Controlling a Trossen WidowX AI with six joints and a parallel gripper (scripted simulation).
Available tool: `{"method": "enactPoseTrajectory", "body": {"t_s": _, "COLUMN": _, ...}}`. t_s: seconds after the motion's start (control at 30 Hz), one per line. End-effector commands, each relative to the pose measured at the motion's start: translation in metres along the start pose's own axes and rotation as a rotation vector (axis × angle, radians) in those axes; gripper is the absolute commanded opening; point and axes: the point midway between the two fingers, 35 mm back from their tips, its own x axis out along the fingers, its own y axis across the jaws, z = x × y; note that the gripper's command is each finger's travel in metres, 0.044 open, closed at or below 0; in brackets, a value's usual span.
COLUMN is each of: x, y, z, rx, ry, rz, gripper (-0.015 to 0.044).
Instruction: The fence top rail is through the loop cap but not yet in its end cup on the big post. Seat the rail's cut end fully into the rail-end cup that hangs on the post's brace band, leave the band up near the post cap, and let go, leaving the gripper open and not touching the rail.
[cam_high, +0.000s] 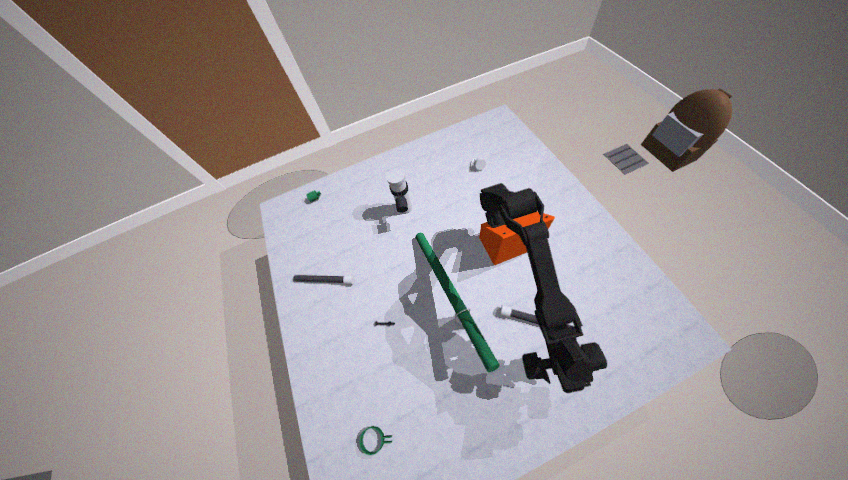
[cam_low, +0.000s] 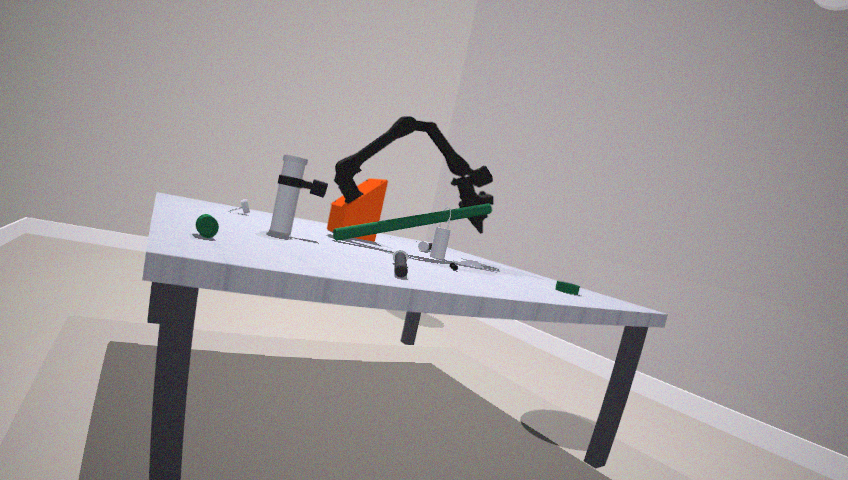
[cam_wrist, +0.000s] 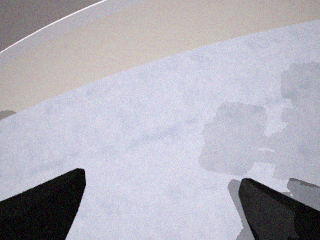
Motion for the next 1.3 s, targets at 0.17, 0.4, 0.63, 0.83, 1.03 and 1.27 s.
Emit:
{"method": "enactPoseTrajectory", "body": {"t_s": 0.17, "x": -0.040, "y": -0.024, "z": 0.000, "rx": 0.117, "ry": 0.003, "rz": -0.087, "gripper": 0.0440}}
{"method": "enactPoseTrajectory", "body": {"t_s": 0.4, "x": -0.137, "y": -0.089, "z": -0.013, "rx": 0.367, "ry": -0.015, "rz": -0.278, "gripper": 0.0440}}
{"method": "enactPoseTrajectory", "body": {"t_s": 0.63, "x": -0.227, "y": -0.153, "z": -0.051, "rx": 0.591, "ry": -0.041, "rz": -0.458, "gripper": 0.0440}}
{"method": "enactPoseTrajectory", "body": {"t_s": 0.83, "x": -0.298, "y": -0.199, "z": -0.105, "rx": 0.774, "ry": -0.065, "rz": -0.618, "gripper": 0.0440}}
{"method": "enactPoseTrajectory", "body": {"t_s": 1.03, "x": -0.361, "y": -0.232, "z": -0.176, "rx": 0.950, "ry": -0.091, "rz": -0.790, "gripper": 0.0440}}
{"method": "enactPoseTrajectory", "body": {"t_s": 1.27, "x": -0.414, "y": -0.249, "z": -0.259, "rx": 1.117, "ry": -0.121, "rz": -0.977, "gripper": 0.0440}}
